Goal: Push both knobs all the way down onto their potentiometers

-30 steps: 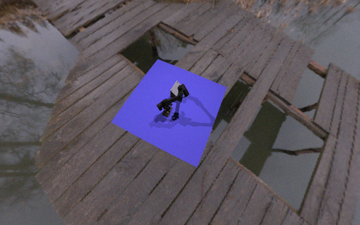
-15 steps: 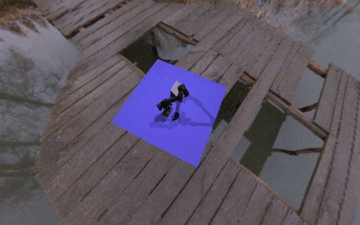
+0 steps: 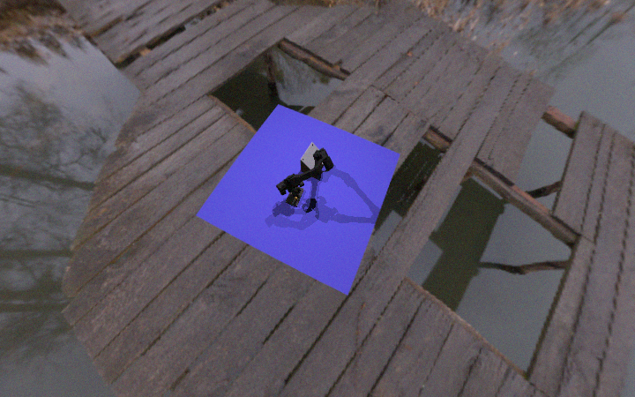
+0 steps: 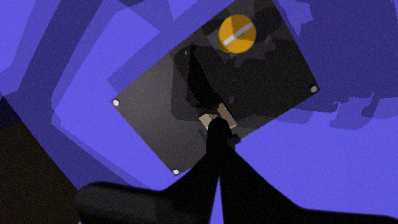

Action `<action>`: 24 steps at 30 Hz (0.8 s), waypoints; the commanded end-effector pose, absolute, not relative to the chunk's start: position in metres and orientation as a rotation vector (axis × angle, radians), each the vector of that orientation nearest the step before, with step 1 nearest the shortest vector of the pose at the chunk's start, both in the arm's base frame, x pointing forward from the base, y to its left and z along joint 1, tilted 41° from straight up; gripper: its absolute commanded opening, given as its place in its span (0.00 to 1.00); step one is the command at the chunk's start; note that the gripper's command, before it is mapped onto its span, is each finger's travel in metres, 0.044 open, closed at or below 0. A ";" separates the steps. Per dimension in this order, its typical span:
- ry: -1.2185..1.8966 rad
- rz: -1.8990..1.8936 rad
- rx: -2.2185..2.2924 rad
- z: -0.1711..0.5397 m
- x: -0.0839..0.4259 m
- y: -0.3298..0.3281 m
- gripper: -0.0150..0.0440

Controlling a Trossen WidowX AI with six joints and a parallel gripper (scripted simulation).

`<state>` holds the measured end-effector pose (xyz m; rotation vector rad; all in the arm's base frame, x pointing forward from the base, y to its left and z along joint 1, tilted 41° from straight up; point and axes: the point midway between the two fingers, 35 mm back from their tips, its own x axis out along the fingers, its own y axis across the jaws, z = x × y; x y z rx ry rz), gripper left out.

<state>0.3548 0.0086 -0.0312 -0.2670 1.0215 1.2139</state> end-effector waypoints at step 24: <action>1.017 1.236 -0.279 -0.042 0.356 0.021 0.25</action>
